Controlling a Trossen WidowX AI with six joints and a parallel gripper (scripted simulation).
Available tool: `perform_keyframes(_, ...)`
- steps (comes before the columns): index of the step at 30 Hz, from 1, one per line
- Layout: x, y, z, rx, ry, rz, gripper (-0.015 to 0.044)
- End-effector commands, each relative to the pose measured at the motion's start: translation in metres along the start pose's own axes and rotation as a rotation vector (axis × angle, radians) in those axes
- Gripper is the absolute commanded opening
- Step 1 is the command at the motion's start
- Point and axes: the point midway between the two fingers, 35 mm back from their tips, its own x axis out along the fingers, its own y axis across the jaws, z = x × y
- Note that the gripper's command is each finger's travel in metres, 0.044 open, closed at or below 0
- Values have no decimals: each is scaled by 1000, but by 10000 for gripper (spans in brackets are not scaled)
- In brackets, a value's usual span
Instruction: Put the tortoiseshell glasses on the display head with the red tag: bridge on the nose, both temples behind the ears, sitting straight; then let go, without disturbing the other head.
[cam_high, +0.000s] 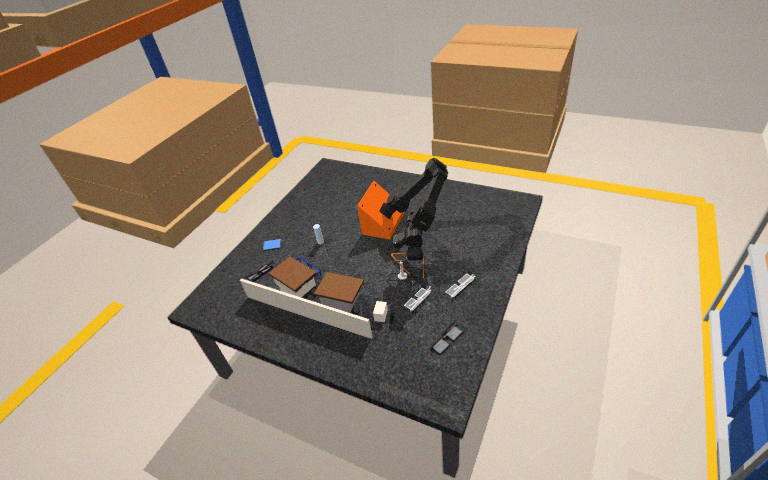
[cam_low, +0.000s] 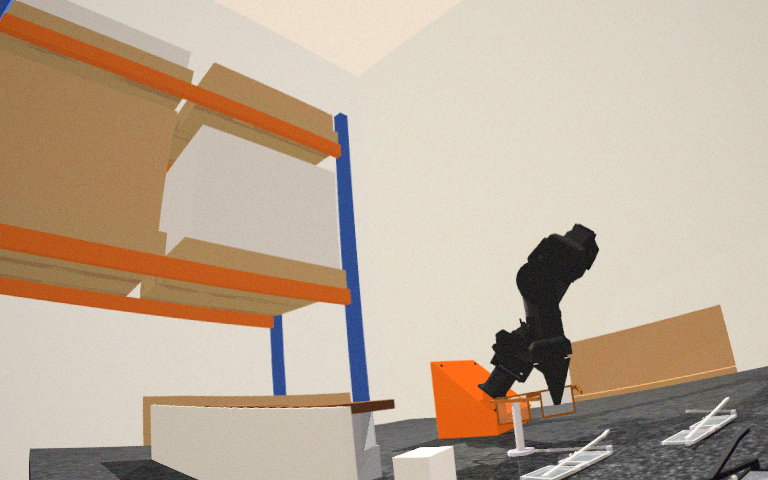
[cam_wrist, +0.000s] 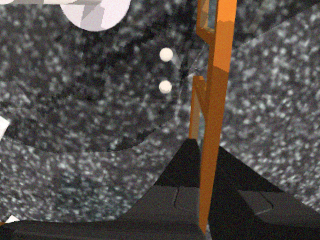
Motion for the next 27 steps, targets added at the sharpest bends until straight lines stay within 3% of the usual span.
perform_keyframes(1, 0, -1, -2, 3, -2, -1, 0)
perform_keyframes(27, 0, -11, -19, 4, -1, -1, 0)
